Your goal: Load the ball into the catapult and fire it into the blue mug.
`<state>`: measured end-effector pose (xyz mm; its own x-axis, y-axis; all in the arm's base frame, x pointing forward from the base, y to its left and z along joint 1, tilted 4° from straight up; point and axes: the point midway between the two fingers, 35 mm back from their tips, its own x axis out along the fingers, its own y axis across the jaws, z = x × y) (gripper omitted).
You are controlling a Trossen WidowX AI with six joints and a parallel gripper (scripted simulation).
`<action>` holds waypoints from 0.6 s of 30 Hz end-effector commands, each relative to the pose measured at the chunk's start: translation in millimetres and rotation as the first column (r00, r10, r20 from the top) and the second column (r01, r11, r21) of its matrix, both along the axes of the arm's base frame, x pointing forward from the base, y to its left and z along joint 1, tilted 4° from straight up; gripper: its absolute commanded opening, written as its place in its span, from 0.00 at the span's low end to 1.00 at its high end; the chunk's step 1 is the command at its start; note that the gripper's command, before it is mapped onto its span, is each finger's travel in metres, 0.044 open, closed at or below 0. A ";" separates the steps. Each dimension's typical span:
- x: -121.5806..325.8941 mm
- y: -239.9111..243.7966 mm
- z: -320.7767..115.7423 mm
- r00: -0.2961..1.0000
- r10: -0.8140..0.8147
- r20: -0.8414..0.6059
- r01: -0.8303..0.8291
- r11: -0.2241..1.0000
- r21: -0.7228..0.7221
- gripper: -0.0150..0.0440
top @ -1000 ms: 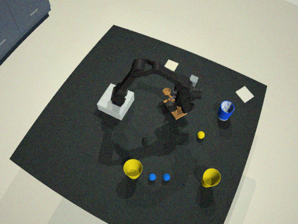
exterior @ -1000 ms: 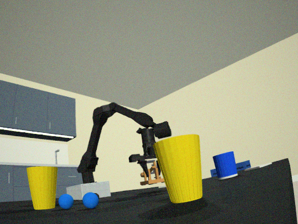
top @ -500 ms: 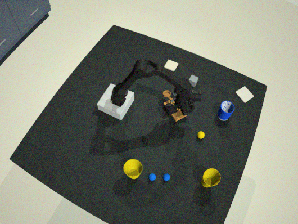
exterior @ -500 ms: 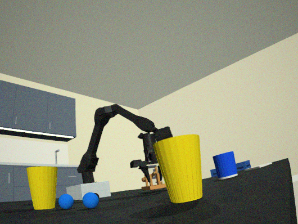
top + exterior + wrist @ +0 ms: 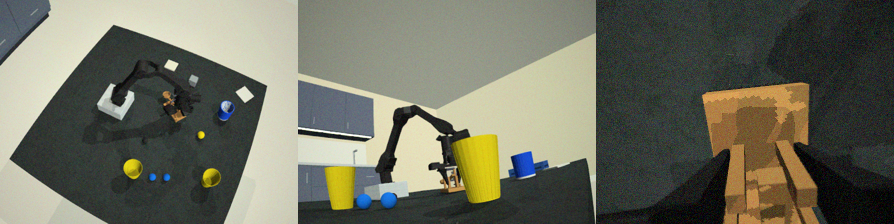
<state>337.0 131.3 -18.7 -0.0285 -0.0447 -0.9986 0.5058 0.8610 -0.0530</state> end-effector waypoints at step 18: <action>2.8 3.8 98.1 1.000 0.000 0.001 0.000 1.000 0.000 1.00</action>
<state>336.7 132.7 37.2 -0.0588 -0.0583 -0.9966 0.5015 0.8615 -0.0800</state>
